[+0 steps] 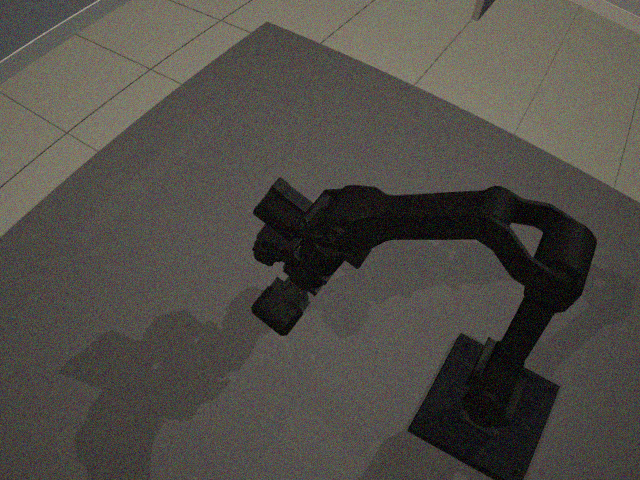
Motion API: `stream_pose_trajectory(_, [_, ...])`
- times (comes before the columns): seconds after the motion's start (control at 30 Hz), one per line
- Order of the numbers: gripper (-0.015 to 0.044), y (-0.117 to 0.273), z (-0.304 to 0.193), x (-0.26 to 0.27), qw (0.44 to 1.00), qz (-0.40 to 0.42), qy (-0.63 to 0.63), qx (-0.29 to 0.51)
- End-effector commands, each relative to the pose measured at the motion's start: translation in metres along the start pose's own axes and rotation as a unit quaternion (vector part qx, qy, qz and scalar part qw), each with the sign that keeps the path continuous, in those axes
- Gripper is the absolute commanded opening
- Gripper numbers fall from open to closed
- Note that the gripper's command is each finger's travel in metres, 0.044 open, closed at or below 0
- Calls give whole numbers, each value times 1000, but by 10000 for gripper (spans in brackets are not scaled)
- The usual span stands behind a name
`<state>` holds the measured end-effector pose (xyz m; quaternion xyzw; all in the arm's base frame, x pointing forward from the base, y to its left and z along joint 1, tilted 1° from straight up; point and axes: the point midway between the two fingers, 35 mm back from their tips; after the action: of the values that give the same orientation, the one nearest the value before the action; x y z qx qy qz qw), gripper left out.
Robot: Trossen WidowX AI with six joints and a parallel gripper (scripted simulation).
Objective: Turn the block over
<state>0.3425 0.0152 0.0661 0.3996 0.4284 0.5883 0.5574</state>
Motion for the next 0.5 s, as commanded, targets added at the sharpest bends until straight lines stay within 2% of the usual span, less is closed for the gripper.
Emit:
stream_pose_trajectory(0.0, [0,-1,-3,-1,1000,-3,4,-28])
stream_pose_trajectory(0.47, [0,0,-8,-1,992,-6,3,-125])
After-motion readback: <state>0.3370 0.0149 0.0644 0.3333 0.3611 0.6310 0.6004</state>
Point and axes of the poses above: the point midway between the two fingers, 35 mm back from their tips, its own y axis back along the fingers, its own x axis across the jaws, z = x × y, and after that the axes turned 2 degrees about y, right-handed
